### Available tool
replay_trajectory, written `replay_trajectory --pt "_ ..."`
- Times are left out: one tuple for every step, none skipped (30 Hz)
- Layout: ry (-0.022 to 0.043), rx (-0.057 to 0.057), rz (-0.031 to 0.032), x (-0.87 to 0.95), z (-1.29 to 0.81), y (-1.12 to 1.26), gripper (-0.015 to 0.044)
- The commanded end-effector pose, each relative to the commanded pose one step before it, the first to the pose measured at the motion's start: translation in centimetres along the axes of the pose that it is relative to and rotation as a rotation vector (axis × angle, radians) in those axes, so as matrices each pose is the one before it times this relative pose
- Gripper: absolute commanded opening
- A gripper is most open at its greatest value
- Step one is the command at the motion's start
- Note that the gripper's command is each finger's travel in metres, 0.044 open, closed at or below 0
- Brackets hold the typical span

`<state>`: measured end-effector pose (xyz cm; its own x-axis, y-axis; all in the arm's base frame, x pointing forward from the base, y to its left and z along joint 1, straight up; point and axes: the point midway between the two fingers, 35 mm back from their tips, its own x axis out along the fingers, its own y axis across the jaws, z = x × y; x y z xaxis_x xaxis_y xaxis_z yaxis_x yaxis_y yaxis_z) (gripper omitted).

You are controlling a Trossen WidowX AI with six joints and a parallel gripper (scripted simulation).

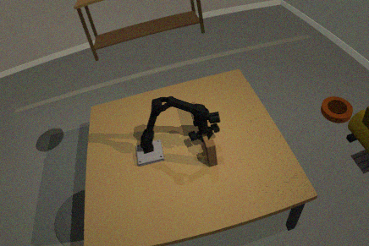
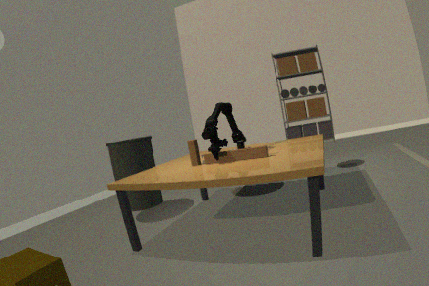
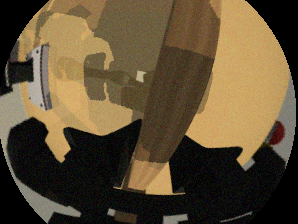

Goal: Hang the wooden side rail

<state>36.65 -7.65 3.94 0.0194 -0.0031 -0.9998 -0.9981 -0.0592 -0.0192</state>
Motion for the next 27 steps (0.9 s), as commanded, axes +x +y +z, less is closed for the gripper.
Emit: replay_trajectory --pt "-0.00201 -0.0121 -0.00936 -0.029 0.001 -0.002 0.0" --pt "0.0 0.0 0.0 -0.017 0.0 0.0 0.0" --pt "0.0 0.0 0.0 -0.017 0.0 0.0 0.0" --pt "0.0 0.0 0.0 -0.017 0.0 0.0 0.0" --pt "0.0 0.0 0.0 -0.017 0.0 0.0 0.0" --pt "0.0 0.0 0.0 -0.017 0.0 0.0 0.0" --pt "0.0 0.0 0.0 -0.017 0.0 0.0 0.0" --pt "0.0 0.0 0.0 -0.017 0.0 0.0 0.0" --pt "0.0 0.0 0.0 -0.017 0.0 0.0 0.0" --pt "0.0 0.0 0.0 -0.017 0.0 0.0 0.0" --pt "0.0 0.0 0.0 -0.017 0.0 0.0 0.0" --pt "0.0 0.0 0.0 -0.017 0.0 0.0 0.0" --pt "0.0 0.0 0.0 -0.017 0.0 0.0 0.0" --pt "0.0 0.0 0.0 -0.017 0.0 0.0 0.0" --pt "0.0 0.0 0.0 -0.017 0.0 0.0 0.0" --pt "0.0 0.0 0.0 -0.017 0.0 0.0 0.0" --pt "0.0 0.0 0.0 -0.017 0.0 0.0 0.0" --pt "0.0 0.0 0.0 -0.017 0.0 0.0 0.0" --pt "0.0 0.0 0.0 -0.017 0.0 0.0 0.0" --pt "0.0 0.0 0.0 -0.017 0.0 0.0 0.0" --pt "0.0 0.0 0.0 -0.017 0.0 0.0 0.0" --pt "0.0 0.0 0.0 -0.017 0.0 0.0 0.0" --pt "0.0 0.0 0.0 -0.017 0.0 0.0 0.0" --pt "0.0 0.0 0.0 -0.017 0.0 0.0 0.0" --pt "0.0 0.0 0.0 -0.017 0.0 0.0 0.0" --pt "0.0 0.0 0.0 -0.017 0.0 0.0 0.0" --pt "0.0 0.0 0.0 -0.017 0.0 0.0 0.0"
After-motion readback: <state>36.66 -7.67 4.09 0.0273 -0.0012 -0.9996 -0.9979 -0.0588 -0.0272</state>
